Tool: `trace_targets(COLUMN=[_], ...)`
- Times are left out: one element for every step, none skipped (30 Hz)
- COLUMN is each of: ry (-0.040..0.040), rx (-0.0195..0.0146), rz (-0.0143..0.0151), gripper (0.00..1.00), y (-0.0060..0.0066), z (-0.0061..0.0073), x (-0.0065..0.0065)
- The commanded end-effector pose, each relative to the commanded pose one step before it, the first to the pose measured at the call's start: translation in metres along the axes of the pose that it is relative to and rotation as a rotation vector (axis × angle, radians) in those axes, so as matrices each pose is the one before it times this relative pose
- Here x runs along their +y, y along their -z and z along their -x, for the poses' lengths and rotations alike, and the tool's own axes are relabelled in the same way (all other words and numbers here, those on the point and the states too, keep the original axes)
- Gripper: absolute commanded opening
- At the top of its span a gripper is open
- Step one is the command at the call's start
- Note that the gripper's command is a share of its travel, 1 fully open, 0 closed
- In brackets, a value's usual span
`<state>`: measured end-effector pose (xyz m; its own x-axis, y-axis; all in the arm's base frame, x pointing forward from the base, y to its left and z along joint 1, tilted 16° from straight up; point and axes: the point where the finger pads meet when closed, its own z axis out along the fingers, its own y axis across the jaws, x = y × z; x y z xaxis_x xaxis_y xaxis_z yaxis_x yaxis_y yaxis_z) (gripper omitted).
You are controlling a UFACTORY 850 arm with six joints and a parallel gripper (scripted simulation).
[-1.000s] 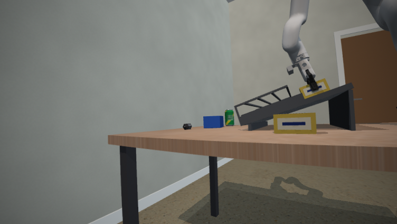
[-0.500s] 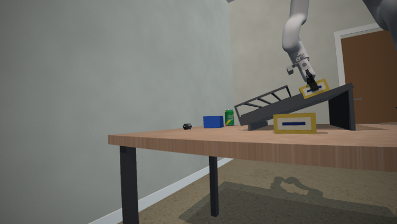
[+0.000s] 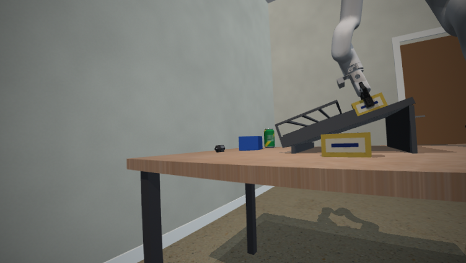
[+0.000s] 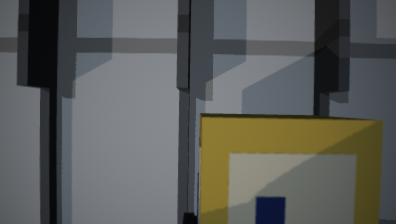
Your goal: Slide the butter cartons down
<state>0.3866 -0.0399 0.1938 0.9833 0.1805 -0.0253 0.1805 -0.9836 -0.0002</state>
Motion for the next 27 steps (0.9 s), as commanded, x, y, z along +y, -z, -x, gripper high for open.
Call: trace_targets(ry=[-0.00005, 0.0, 0.0, 0.0, 0.0, -0.00001, 0.0, 0.0, 0.0, 0.0, 0.0, 0.0, 0.0, 0.0, 0.0, 0.0, 0.0, 0.0, 0.0, 0.0, 0.0, 0.0, 0.0, 0.0, 0.0, 0.0, 0.0], rx=[0.0013, 0.0, 0.0, 0.0, 0.0, 0.00005, 0.0, 0.0, 0.0, 0.0, 0.0, 0.0, 0.0, 0.0, 0.0, 0.0, 0.0, 0.0, 0.0, 0.0, 0.0, 0.0, 0.00002, 0.0, 0.0, 0.0, 0.0], rz=[0.00036, 0.0, 0.0, 0.0, 0.0, 0.00001, 0.0, 0.0, 0.0, 0.0, 0.0, 0.0, 0.0, 0.0, 0.0, 0.0, 0.0, 0.0, 0.0, 0.0, 0.0, 0.0, 0.00001, 0.0, 0.0, 0.0, 0.0], gripper=[0.0, 0.0, 0.0, 0.0, 0.0, 0.0, 0.0, 0.0, 0.0, 0.0, 0.0, 0.0, 0.0, 0.0, 0.0, 0.0, 0.0, 0.0, 0.0, 0.0, 0.0, 0.0, 0.0, 0.0, 0.0, 0.0, 0.0], y=[0.00056, 0.0, 0.0, 0.0, 0.0, -0.0018, 0.0, 0.0, 0.0, 0.0, 0.0, 0.0, 0.0, 0.0, 0.0, 0.0, 0.0, 0.0, 0.0, 0.0, 0.0, 0.0, -0.0024, 0.0, 0.0, 0.0, 0.0], z=[-0.00053, 0.0, 0.0, 0.0, 0.0, -0.00048, 0.0, 0.0, 0.0, 0.0, 0.0, 0.0, 0.0, 0.0, 0.0, 0.0, 0.0, 0.0, 0.0, 0.0, 0.0, 0.0, 0.00011, 0.0, 0.0, 0.0, 0.0], x=[0.00017, 0.0, 0.0, 0.0, 0.0, 0.00022, 0.0, 0.0, 0.0, 0.0, 0.0, 0.0, 0.0, 0.0, 0.0, 0.0, 0.0, 0.0, 0.0, 0.0, 0.0, 0.0, 0.00021, 0.0, 0.0, 0.0, 0.0])
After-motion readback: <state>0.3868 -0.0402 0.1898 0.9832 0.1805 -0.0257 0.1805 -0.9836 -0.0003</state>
